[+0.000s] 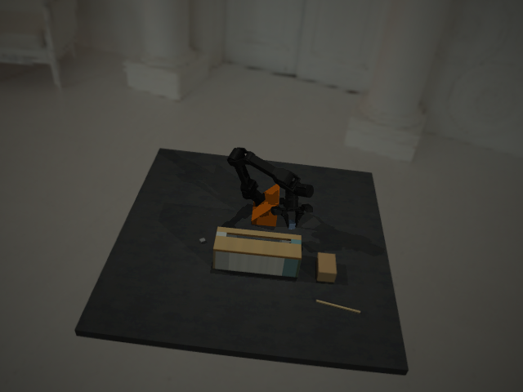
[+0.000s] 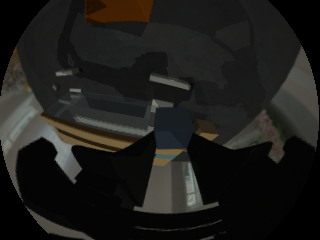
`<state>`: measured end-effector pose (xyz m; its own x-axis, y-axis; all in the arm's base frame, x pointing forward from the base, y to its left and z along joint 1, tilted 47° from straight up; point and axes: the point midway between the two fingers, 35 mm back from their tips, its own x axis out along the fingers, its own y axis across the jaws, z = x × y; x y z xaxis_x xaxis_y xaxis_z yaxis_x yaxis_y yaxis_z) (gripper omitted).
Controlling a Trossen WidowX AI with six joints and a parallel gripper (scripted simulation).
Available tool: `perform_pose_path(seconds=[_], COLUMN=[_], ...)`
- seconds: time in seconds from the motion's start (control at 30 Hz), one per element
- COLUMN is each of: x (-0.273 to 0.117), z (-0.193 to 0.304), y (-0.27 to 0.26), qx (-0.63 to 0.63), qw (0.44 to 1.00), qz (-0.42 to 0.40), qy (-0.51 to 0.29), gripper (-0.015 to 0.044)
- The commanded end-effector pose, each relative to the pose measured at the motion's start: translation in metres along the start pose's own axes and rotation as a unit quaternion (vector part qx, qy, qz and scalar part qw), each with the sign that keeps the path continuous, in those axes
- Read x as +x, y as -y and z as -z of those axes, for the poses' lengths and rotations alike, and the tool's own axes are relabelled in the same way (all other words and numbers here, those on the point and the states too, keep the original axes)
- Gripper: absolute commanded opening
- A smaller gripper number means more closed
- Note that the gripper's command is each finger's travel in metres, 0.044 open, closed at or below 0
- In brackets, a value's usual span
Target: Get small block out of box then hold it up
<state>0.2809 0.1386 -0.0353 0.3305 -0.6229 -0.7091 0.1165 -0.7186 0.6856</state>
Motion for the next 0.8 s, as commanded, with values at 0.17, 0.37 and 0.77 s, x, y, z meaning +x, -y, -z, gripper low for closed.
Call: perform_pose_path(seconds=[0.17, 0.37, 0.77], x=[-0.039, -0.051, -0.051], z=[-0.007, -0.010, -0.010], y=[-0.014, -0.019, -0.019], qx=[-0.090, -0.120, -0.120], qw=[0.995, 0.991, 0.991], qz=[0.041, 0.053, 0.053], qy=[-0.014, -0.021, -0.021], gripper=[0.0000, 0.0000, 0.0000])
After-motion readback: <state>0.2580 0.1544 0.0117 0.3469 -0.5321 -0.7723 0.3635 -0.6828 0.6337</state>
